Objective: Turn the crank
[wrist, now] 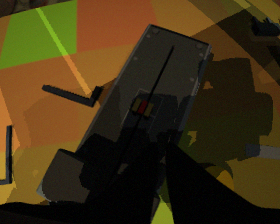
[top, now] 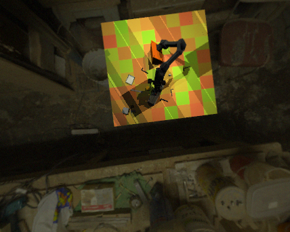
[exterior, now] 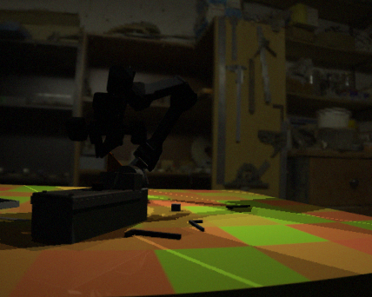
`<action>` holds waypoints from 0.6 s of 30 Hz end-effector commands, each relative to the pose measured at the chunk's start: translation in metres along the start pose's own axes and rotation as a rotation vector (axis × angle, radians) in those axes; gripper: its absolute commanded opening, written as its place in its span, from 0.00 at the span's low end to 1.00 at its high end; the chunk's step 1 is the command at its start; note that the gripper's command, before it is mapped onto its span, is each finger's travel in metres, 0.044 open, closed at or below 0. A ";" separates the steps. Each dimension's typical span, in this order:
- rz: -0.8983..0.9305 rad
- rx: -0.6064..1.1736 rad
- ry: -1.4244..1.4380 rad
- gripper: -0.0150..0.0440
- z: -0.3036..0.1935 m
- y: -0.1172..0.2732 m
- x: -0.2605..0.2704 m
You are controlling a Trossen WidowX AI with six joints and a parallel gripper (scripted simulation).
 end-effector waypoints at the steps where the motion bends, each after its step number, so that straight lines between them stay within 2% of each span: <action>1: 0.000 -0.001 0.000 0.25 0.000 0.000 0.000; 16: 0.000 0.000 0.000 0.25 0.000 0.000 0.000; 18: 0.000 0.000 0.000 0.34 0.000 0.000 0.000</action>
Point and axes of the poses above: the point midway between the two fingers, 35 mm back from their tips, its own y axis back along the fingers, its own x axis across the jaws, z = x × y, the point moved 8 cm from there along y, back along the fingers, and after that the axes turned 1 degree about y, right-handed, at the moved point
